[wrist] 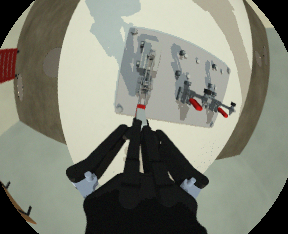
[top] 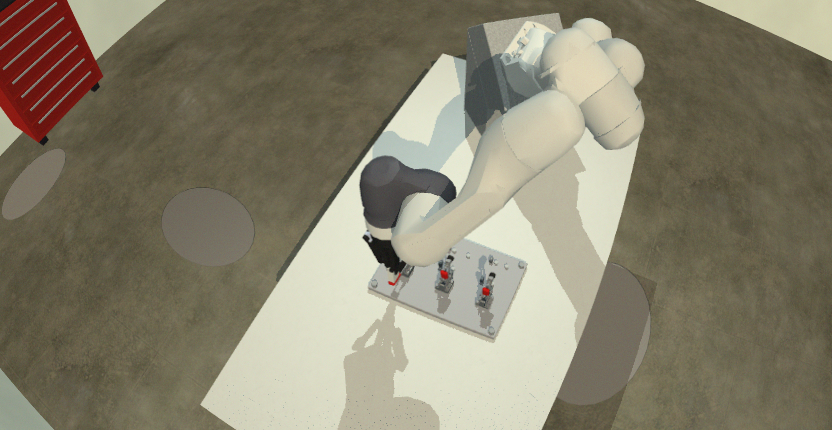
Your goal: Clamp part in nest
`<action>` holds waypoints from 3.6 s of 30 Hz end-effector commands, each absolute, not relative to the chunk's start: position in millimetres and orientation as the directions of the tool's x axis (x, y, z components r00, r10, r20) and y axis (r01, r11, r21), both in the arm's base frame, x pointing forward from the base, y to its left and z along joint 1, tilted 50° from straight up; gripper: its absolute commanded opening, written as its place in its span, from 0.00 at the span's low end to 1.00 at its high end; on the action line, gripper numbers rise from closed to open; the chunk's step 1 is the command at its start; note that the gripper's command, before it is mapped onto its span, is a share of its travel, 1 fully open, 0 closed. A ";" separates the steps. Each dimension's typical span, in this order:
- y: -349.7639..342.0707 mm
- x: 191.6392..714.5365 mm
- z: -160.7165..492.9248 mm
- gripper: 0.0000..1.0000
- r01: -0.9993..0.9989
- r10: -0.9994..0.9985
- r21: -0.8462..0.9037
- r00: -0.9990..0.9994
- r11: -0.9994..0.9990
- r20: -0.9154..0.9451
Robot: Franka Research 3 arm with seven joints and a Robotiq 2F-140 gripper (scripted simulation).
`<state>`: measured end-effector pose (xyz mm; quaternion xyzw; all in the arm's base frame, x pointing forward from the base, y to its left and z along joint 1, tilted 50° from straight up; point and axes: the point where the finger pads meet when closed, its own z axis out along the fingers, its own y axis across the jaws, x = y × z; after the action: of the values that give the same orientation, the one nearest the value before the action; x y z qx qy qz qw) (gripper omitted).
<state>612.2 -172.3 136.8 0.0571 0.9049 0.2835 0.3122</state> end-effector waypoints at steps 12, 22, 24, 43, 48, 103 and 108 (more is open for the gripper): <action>-171.3 614.1 136.3 0.00 -0.077 0.277 0.545 -0.797 0.835 -0.536; -170.5 615.1 135.3 0.00 -0.077 0.277 0.545 -0.797 0.835 -0.536; -170.5 615.1 135.3 0.00 -0.077 0.277 0.545 -0.797 0.835 -0.536; -169.6 616.3 134.0 0.00 -0.077 0.277 0.545 -0.797 0.835 -0.536; -169.6 616.3 134.0 0.00 -0.077 0.277 0.545 -0.797 0.835 -0.536; -203.4 573.7 179.9 0.00 -0.077 0.277 0.545 -0.797 0.835 -0.536; -203.4 573.7 179.9 0.00 -0.077 0.277 0.545 -0.797 0.835 -0.536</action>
<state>575.5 -203.5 180.4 0.0533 0.9051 0.2802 0.3155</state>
